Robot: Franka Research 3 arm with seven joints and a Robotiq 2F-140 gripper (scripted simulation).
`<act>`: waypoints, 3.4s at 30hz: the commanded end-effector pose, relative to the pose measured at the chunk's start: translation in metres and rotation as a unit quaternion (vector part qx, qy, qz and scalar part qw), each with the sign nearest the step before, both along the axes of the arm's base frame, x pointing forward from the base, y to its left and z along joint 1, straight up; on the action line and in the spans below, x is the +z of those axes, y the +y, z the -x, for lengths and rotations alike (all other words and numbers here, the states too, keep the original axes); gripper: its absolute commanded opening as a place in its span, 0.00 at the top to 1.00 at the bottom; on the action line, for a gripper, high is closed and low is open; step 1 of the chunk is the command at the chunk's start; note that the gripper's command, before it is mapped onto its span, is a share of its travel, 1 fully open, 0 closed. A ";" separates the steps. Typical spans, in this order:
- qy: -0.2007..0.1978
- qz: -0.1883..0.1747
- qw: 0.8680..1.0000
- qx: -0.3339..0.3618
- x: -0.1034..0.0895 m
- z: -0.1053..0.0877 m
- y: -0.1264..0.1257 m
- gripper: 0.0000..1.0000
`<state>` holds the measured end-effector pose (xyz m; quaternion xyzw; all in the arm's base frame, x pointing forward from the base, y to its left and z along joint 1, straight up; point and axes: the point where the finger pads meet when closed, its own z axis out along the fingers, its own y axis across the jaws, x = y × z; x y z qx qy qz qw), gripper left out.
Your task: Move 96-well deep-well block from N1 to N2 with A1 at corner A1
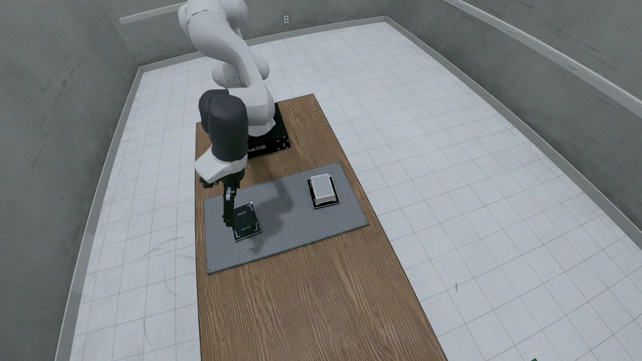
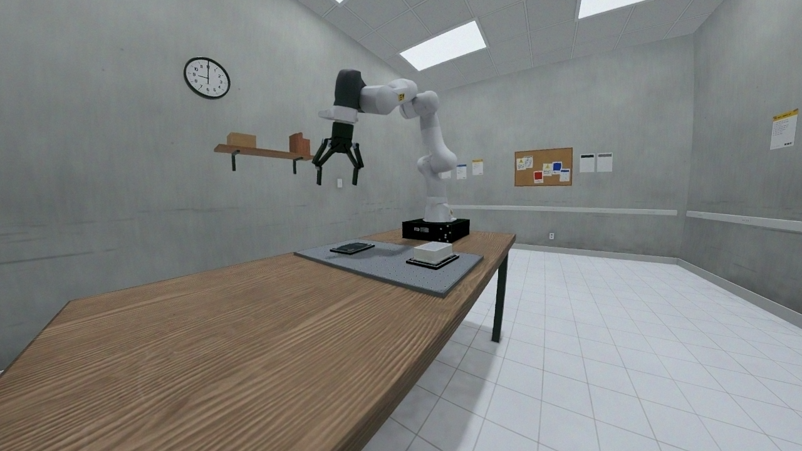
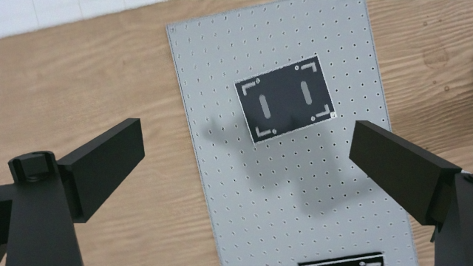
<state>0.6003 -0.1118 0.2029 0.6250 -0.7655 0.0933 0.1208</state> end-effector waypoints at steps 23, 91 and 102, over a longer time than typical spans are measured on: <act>0.037 -0.054 0.966 0.251 -0.054 0.004 0.103 0.00; 0.092 -0.122 0.660 0.735 -0.176 0.133 0.329 0.00; 0.092 -0.123 0.648 0.746 -0.179 0.138 0.334 0.00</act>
